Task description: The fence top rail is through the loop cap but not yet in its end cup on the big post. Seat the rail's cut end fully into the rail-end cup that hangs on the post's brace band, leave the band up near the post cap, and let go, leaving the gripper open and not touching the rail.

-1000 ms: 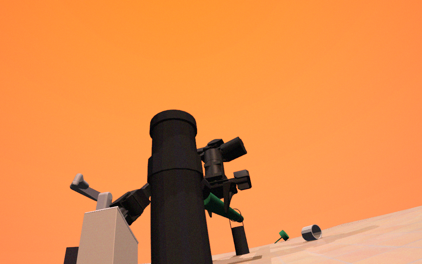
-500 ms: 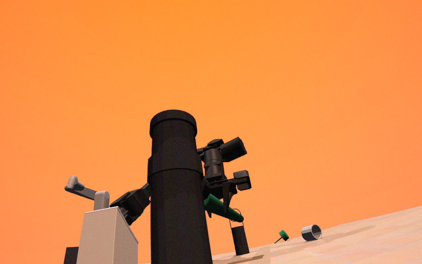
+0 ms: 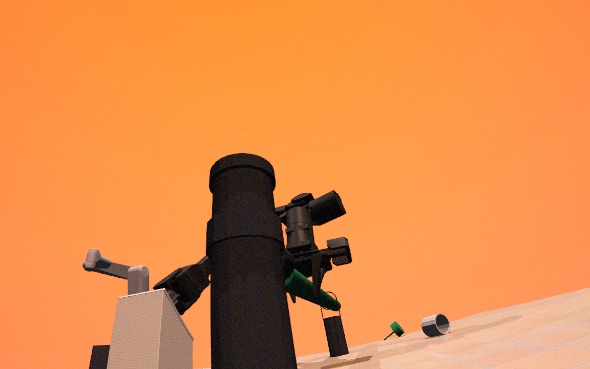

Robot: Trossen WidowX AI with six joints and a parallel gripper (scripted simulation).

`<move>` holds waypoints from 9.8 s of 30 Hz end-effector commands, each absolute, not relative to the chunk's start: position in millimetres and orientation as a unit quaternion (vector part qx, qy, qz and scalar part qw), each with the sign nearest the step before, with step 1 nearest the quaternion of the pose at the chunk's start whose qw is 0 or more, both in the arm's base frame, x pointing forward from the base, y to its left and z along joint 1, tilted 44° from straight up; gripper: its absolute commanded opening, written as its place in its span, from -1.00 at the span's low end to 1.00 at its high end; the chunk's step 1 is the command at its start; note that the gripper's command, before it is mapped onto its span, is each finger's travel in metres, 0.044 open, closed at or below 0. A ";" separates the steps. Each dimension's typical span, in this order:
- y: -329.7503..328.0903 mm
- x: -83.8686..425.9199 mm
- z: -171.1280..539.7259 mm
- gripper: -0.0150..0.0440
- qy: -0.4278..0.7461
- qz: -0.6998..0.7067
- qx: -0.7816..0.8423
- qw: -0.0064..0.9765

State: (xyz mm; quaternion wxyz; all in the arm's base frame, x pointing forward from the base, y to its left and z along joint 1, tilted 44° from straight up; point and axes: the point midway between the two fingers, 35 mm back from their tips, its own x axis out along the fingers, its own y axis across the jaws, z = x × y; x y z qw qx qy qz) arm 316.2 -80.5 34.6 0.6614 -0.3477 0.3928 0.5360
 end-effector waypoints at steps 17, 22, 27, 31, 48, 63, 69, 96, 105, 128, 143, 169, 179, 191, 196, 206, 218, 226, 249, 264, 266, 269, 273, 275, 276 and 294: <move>-92.1 321.3 39.4 -0.49 0.392 0.530 -0.351 0.665; -94.4 320.1 35.3 -0.49 0.392 0.531 -0.351 0.664; -98.2 318.0 28.4 -0.49 0.392 0.534 -0.351 0.662; -101.2 316.1 22.8 -0.49 0.391 0.537 -0.350 0.661; -102.3 315.4 20.8 -0.49 0.391 0.538 -0.350 0.660; -102.3 315.4 20.8 -0.49 0.391 0.538 -0.350 0.660; -102.3 315.4 20.8 -0.49 0.391 0.538 -0.350 0.660; -98.0 317.2 21.9 -0.49 0.386 0.541 -0.348 0.661; -99.2 317.1 21.6 -0.49 0.387 0.541 -0.349 0.660; -102.5 316.7 20.4 -0.49 0.388 0.540 -0.350 0.660; -94.7 317.6 20.6 -0.49 0.384 0.546 -0.344 0.660; -103.5 316.5 17.6 -0.49 0.384 0.546 -0.345 0.660; -107.5 316.3 17.8 -0.49 0.384 0.546 -0.345 0.660; -112.0 316.3 16.5 -0.49 0.384 0.546 -0.345 0.660; -113.7 316.1 15.4 -0.49 0.384 0.546 -0.345 0.660; -116.9 316.2 13.0 -0.49 0.384 0.546 -0.345 0.660; -120.5 316.1 10.0 -0.49 0.384 0.546 -0.345 0.660; -123.0 315.9 7.9 -0.49 0.385 0.546 -0.345 0.660; -130.1 316.0 2.2 -0.49 0.385 0.545 -0.345 0.660; -121.8 313.8 0.8 -0.22 0.381 0.554 -0.339 0.658; -121.8 313.8 0.8 -0.05 0.381 0.554 -0.339 0.658; -121.8 313.8 0.8 0.22 0.381 0.554 -0.339 0.658; -121.9 313.9 8.0 0.58 0.381 0.554 -0.339 0.658; -121.8 313.8 18.4 0.75 0.381 0.555 -0.339 0.658; -121.7 313.7 24.5 0.84 0.381 0.555 -0.339 0.658; -141.2 303.0 94.1 1.00 0.382 0.556 -0.337 0.657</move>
